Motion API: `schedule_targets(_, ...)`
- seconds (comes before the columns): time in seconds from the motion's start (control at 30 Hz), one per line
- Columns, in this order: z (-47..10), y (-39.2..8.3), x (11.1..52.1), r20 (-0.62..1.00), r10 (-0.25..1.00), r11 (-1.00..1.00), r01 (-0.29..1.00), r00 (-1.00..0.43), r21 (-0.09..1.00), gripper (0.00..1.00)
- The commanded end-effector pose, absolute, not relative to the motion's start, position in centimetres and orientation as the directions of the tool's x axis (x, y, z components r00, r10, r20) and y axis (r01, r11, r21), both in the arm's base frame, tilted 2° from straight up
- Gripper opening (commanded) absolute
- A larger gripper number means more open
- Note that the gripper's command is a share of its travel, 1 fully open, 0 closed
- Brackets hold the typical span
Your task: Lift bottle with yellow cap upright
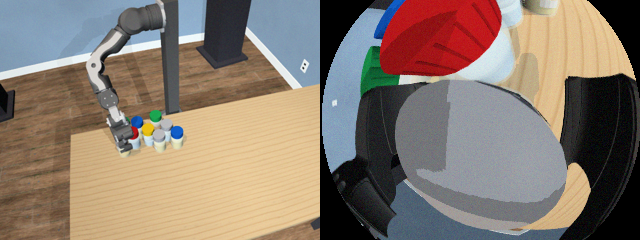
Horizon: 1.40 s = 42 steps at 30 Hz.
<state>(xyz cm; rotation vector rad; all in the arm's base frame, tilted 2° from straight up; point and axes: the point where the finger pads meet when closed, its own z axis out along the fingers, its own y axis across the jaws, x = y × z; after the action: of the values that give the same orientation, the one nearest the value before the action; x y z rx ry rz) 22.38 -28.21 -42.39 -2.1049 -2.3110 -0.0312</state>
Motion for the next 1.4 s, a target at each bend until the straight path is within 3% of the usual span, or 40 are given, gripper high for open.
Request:
schedule_targets(0.0,-42.7,-28.3,22.6,0.025,0.994,0.103,0.995,-0.104,0.017,0.45)
schedule_targets(1.37,-43.4,-25.3,22.4,0.024,0.994,0.102,0.995,-0.102,0.012,0.45)
